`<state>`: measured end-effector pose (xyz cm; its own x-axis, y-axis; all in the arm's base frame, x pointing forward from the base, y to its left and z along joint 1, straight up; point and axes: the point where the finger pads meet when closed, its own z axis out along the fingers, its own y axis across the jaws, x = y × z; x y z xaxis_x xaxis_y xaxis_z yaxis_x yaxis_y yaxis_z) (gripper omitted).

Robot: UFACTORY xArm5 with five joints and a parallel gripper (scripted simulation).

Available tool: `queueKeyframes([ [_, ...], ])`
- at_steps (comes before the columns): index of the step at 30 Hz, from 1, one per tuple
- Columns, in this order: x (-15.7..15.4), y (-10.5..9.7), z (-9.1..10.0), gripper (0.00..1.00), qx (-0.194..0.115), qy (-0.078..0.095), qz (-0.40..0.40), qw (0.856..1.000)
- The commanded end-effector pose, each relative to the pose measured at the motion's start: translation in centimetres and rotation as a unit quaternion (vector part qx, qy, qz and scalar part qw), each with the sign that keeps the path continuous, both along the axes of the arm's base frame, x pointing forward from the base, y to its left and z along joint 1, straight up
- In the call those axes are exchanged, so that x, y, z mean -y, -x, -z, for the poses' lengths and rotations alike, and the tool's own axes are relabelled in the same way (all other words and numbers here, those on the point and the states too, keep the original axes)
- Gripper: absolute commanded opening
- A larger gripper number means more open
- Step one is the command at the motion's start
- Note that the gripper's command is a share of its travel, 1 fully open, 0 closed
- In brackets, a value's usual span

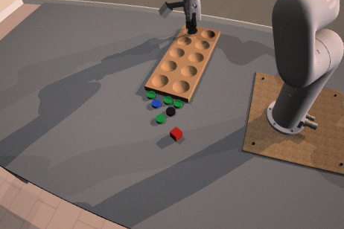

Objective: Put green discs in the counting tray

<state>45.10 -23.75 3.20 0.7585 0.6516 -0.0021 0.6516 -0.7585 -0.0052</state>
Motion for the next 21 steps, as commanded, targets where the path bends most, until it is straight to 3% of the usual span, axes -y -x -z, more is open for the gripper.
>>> queueKeyframes([
  [1,0.1,-0.1,-0.1,0.33,0.002,0.001,0.0,1.0],
  [14,0.1,-0.1,-0.2,0.33,0.002,0.001,0.0,1.0],
  [16,0.1,-0.1,-1.2,0.33,0.002,0.001,0.0,1.0],
  [19,0.0,0.0,-4.9,0.33,0.002,0.001,0.0,1.0],
  [21,0.0,0.0,-6.3,0.33,0.002,0.001,0.0,1.0],
])
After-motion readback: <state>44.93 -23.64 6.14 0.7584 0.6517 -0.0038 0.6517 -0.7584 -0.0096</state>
